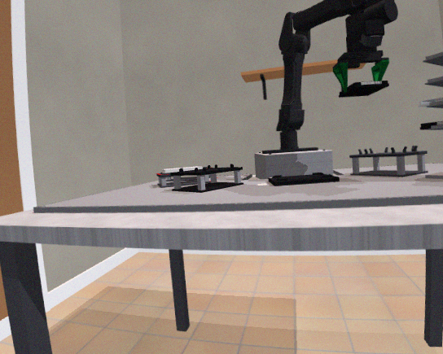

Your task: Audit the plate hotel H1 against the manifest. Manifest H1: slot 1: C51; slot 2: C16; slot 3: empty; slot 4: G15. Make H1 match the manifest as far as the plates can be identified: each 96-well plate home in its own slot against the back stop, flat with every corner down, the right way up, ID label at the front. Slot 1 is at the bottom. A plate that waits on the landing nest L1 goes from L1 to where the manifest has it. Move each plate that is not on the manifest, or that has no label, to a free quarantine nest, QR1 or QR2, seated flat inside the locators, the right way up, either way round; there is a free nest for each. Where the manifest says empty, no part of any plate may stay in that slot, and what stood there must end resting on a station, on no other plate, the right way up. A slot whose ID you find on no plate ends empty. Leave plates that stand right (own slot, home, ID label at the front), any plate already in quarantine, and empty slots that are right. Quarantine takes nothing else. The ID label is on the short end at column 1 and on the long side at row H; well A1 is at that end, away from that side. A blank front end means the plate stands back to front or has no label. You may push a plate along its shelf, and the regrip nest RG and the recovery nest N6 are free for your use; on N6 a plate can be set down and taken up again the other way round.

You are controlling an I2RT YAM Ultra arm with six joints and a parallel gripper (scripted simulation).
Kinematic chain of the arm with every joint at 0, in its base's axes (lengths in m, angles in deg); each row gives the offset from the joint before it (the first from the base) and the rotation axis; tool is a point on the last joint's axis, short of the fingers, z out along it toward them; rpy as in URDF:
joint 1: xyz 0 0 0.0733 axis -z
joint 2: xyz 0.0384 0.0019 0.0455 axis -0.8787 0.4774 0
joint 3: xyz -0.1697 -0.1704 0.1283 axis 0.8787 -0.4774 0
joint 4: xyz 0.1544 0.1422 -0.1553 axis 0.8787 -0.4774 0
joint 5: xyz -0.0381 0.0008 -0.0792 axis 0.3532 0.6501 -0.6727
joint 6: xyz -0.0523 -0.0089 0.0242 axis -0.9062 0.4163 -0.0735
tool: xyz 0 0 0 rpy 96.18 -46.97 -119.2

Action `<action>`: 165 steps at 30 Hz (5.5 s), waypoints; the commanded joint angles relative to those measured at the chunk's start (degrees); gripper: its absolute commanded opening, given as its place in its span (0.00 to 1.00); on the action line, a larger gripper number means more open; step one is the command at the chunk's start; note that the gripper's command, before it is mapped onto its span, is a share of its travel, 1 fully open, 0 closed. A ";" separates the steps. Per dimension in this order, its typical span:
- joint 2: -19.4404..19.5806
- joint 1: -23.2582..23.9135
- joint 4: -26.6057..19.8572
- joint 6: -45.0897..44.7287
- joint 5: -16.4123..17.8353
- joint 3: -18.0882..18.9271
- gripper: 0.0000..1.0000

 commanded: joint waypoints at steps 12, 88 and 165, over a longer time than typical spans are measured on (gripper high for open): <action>-3.49 7.44 0.48 5.54 0.24 -1.55 0.86; -9.81 35.79 1.12 49.22 1.45 -8.51 0.86; -2.41 35.09 36.85 51.29 1.42 -36.84 0.86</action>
